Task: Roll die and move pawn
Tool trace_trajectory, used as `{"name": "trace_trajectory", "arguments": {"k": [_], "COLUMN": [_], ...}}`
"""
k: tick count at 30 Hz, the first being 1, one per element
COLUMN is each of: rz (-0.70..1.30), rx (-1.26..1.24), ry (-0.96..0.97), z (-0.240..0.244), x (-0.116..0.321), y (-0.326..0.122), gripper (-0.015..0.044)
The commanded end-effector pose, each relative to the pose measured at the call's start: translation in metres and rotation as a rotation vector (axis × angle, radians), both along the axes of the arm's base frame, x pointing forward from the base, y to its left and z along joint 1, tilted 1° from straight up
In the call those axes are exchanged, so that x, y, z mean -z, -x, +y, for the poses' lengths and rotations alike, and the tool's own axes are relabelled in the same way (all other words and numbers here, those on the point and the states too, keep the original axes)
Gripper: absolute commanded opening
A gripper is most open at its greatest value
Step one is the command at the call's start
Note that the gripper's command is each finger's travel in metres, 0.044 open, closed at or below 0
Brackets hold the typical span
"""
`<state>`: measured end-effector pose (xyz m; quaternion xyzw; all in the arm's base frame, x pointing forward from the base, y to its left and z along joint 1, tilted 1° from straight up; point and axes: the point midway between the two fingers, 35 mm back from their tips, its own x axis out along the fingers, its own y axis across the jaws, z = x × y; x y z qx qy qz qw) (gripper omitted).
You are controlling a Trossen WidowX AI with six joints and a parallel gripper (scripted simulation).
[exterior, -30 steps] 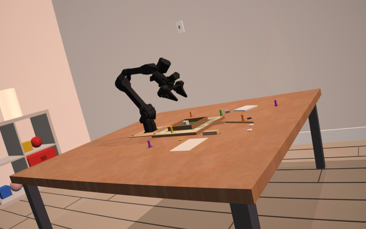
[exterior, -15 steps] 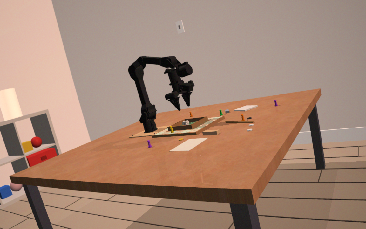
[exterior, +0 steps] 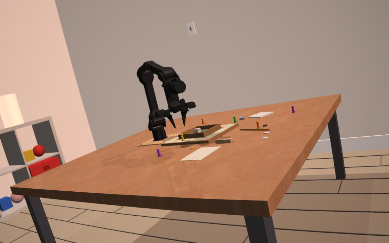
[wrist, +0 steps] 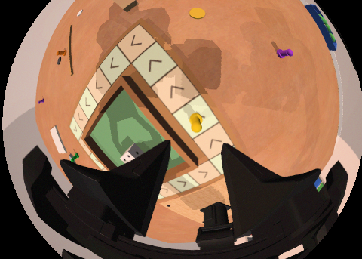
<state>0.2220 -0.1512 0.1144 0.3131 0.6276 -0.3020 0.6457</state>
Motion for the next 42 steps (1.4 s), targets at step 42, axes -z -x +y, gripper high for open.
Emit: {"name": "trace_trajectory", "arguments": {"k": [42], "rz": [0.007], "rx": [0.028], "ry": [-0.005], "z": [0.000], "x": [0.059], "y": [-0.001], "gripper": [0.0095]}}
